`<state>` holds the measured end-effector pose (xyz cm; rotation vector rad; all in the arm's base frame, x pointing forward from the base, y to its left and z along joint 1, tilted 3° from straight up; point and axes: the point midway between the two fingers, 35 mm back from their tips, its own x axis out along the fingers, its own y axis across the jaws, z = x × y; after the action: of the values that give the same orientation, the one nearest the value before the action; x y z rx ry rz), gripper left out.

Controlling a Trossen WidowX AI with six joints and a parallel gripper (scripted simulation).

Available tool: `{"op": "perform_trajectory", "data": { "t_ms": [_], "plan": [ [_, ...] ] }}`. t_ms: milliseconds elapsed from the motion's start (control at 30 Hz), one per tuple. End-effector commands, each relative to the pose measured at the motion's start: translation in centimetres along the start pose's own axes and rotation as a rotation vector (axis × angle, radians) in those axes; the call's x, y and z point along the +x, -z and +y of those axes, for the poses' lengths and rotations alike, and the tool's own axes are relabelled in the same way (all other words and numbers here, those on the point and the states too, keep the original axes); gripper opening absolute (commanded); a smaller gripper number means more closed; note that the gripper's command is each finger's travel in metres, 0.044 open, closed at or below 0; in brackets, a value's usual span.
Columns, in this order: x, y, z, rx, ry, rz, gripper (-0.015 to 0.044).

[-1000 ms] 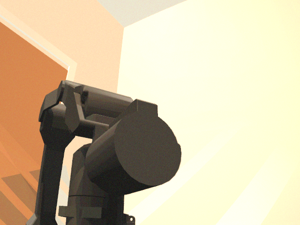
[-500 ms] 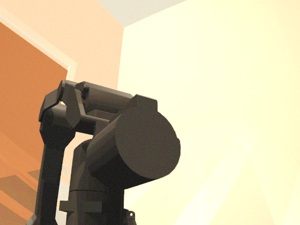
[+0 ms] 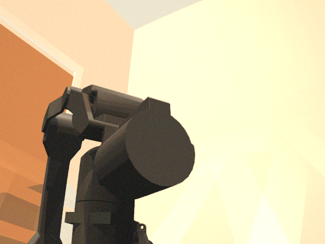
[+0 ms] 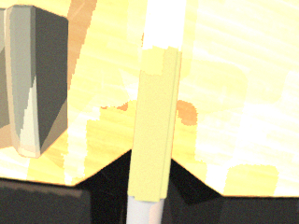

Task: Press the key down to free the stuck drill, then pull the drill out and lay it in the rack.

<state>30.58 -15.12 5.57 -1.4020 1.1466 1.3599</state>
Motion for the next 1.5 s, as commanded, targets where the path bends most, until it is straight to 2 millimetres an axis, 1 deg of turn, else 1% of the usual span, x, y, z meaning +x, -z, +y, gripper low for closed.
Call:
{"op": "perform_trajectory", "data": {
  "t_ms": [0, 1467],
  "plan": [
    [-0.3, 0.0, 0.0, 0.004, 0.002, 0.003, 0.0],
    [-1.9, -0.1, 0.0, 0.004, 0.002, 0.003, 0.0]
  ]
}}
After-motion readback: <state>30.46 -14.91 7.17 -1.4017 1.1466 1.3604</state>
